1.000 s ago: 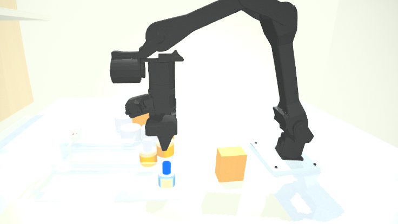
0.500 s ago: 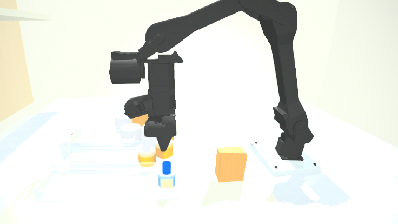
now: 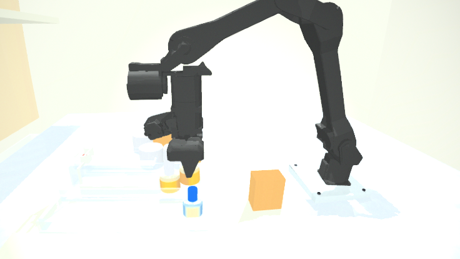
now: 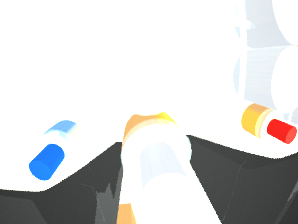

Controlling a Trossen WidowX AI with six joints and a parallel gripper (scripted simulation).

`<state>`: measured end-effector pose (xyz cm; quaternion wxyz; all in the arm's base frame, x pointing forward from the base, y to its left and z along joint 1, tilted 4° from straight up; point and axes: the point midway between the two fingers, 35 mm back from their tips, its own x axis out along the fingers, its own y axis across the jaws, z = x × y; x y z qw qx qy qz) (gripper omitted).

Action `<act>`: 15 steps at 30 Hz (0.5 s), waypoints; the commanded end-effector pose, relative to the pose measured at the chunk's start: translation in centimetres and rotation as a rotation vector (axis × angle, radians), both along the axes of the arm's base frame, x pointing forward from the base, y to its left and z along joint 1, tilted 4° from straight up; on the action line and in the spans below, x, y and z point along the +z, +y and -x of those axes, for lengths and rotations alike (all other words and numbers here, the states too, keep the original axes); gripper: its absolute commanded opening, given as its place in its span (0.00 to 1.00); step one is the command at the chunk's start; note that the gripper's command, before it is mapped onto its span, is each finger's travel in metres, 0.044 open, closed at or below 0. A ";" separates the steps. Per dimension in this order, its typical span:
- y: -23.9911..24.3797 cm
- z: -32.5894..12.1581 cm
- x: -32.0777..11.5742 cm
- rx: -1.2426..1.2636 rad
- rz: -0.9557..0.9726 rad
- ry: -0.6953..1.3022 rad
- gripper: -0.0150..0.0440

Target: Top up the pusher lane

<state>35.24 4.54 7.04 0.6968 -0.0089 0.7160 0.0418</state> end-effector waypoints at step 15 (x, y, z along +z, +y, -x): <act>0.1 -0.4 -0.6 0.006 -0.004 -0.019 0.25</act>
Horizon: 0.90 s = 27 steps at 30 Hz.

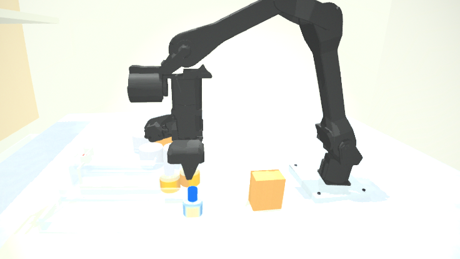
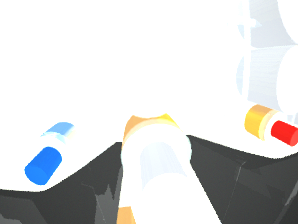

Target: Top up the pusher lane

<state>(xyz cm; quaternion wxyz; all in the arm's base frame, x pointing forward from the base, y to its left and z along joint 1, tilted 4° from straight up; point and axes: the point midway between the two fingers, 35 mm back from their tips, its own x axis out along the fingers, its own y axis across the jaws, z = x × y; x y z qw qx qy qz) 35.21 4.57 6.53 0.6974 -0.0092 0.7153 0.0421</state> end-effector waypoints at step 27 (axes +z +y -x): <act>0.1 -0.2 -1.0 0.005 -0.004 -0.017 0.25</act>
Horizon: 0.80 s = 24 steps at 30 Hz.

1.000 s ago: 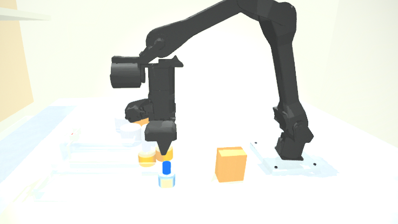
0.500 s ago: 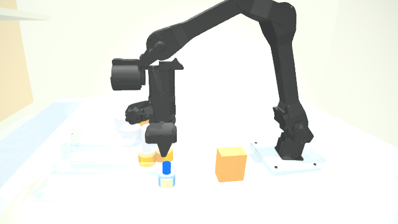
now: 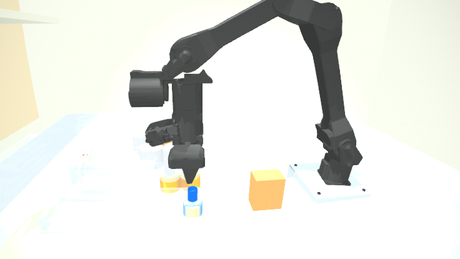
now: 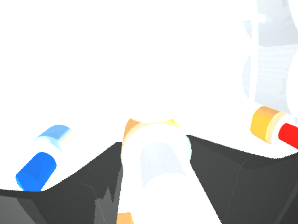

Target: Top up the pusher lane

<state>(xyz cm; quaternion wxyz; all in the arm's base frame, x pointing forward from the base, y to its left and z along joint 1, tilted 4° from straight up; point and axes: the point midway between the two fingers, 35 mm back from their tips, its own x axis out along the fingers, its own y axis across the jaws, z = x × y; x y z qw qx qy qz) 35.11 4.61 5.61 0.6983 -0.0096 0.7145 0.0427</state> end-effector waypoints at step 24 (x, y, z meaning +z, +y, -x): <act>0.1 0.0 -0.4 0.003 -0.004 -0.015 0.25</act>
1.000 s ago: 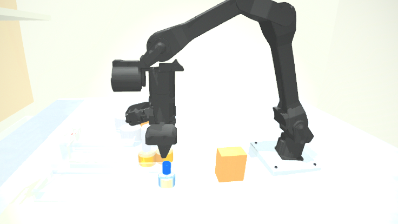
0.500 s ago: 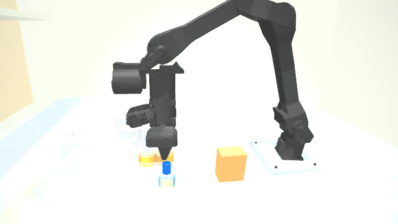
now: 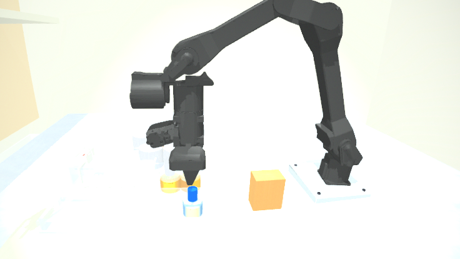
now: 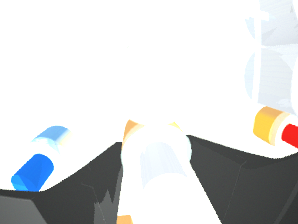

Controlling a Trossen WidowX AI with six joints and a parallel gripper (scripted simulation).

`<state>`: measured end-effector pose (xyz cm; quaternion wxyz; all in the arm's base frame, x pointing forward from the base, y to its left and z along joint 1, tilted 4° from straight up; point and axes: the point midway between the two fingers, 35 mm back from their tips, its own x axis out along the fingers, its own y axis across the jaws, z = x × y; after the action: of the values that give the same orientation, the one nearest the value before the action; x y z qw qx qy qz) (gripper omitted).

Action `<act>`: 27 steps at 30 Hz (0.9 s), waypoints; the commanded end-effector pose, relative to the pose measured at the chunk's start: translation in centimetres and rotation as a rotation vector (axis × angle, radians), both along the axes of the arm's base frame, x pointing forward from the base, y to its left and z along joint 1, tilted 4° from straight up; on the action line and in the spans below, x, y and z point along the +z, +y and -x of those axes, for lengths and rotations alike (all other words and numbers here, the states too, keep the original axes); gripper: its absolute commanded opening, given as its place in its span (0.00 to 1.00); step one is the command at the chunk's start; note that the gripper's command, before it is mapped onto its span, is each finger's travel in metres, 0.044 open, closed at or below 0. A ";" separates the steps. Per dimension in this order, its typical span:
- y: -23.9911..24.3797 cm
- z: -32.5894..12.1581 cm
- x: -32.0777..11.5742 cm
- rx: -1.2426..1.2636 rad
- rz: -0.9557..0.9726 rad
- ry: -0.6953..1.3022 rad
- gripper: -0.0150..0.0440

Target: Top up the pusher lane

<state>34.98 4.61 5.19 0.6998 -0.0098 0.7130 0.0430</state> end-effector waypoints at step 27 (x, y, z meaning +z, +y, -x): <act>0.0 0.3 0.0 0.003 -0.003 -0.010 0.25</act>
<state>34.52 4.58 5.18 0.6997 -0.0100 0.7131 0.0432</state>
